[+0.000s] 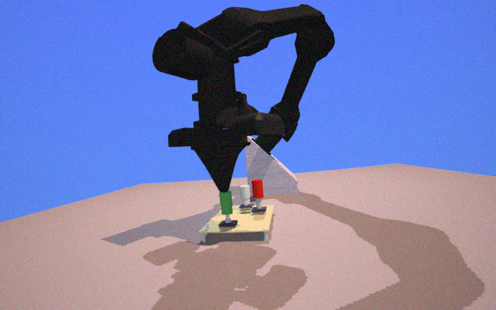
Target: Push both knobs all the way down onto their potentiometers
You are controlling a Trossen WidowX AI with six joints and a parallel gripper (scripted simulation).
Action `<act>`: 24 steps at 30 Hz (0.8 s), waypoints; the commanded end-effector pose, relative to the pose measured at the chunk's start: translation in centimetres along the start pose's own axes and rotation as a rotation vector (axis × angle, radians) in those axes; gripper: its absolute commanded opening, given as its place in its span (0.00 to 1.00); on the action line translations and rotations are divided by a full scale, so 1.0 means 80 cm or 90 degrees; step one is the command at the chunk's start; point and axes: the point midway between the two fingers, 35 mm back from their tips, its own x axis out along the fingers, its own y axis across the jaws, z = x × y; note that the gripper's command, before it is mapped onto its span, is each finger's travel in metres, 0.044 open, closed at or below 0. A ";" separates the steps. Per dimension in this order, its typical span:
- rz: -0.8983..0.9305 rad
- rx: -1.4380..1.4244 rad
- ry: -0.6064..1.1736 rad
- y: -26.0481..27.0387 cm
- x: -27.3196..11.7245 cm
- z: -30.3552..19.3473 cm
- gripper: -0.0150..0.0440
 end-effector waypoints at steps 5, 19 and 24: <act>0.002 -0.008 -0.009 -0.003 0.016 0.002 0.25; 0.002 -0.008 -0.009 -0.003 0.018 0.002 0.25; 0.002 -0.008 -0.009 -0.003 0.019 0.002 0.25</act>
